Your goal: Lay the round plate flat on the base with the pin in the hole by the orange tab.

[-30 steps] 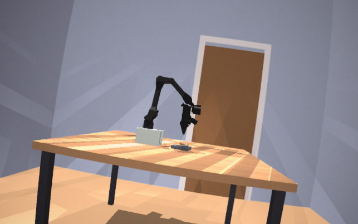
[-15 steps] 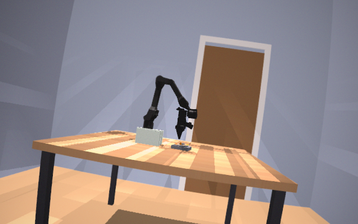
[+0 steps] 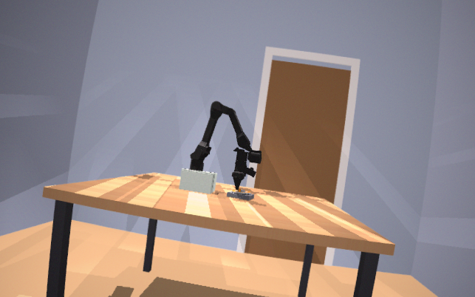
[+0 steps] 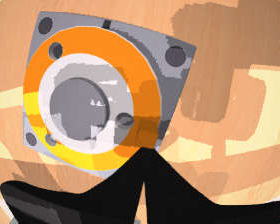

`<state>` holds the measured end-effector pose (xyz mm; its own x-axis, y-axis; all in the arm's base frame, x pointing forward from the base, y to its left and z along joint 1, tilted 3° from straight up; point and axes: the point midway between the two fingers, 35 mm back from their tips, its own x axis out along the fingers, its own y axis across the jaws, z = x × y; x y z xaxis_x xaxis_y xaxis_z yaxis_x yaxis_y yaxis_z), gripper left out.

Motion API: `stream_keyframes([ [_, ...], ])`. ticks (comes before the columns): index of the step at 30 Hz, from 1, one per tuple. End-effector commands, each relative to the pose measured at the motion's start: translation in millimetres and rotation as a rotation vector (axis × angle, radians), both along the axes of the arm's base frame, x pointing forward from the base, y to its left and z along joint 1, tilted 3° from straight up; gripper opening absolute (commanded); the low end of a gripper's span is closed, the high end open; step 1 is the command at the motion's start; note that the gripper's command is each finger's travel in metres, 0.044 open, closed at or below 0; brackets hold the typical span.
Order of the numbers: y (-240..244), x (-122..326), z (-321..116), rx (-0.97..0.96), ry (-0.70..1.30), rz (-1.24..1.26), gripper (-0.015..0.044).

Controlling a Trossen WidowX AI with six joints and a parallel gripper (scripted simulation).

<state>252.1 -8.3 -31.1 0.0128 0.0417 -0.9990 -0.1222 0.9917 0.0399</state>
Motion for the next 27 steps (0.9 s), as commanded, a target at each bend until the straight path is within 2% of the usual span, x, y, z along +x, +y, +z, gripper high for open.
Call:
stream_keyframes([
  [1,-1.3,5.0,-0.2,0.002,-0.001,0.004,0.0],
  [27,2.4,36.8,0.0,0.003,-0.004,0.004,0.0],
])
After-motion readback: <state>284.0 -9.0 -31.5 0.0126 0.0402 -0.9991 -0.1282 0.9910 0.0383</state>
